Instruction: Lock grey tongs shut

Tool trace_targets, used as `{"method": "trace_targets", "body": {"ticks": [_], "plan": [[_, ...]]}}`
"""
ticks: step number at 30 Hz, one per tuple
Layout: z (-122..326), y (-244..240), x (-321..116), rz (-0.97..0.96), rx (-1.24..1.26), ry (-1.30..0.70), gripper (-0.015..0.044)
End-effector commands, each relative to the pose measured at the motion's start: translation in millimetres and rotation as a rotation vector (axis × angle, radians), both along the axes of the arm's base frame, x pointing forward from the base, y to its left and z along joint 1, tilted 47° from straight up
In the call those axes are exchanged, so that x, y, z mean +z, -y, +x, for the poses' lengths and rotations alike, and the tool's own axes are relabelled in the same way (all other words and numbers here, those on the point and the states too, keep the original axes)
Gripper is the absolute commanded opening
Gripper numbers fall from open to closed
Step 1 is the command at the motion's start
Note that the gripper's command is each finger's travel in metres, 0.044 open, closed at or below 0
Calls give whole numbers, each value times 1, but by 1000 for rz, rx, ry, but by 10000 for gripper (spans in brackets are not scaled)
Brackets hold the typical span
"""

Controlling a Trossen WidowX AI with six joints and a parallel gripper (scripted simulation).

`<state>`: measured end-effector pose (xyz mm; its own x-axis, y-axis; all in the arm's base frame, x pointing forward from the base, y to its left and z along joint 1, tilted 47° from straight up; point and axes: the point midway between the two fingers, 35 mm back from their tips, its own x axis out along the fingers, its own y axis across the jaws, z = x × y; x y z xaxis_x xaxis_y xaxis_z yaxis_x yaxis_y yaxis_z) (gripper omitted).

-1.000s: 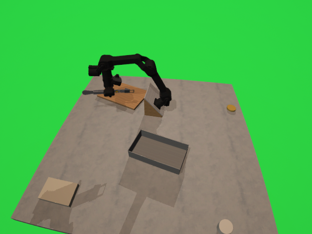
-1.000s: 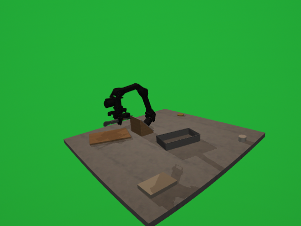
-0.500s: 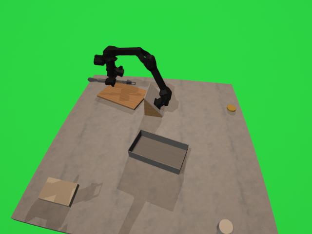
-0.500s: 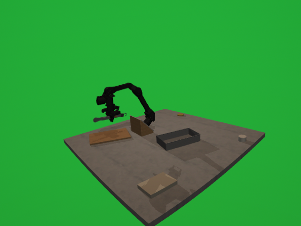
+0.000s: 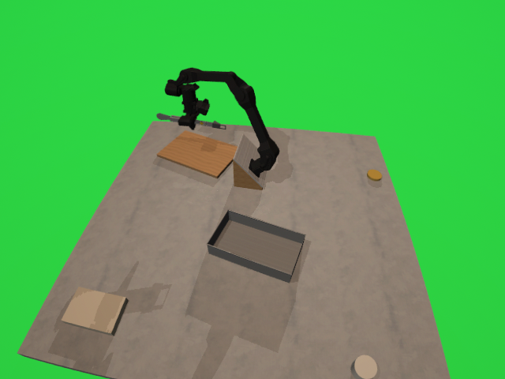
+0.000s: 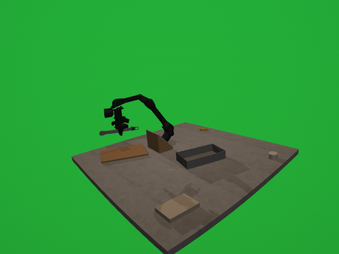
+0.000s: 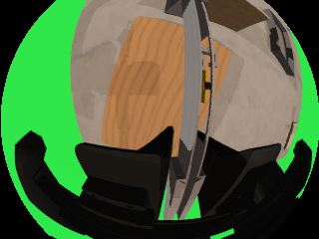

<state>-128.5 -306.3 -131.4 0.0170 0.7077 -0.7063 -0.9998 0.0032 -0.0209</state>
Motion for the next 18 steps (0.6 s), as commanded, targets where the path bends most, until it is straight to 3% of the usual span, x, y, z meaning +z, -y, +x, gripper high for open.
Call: {"method": "trace_targets", "body": {"ticks": [1, 18], "plan": [[-23, -4, 0, 0, -27, -34, -150], [-31, -5, -10, -119, -67, -28, -150]]}}
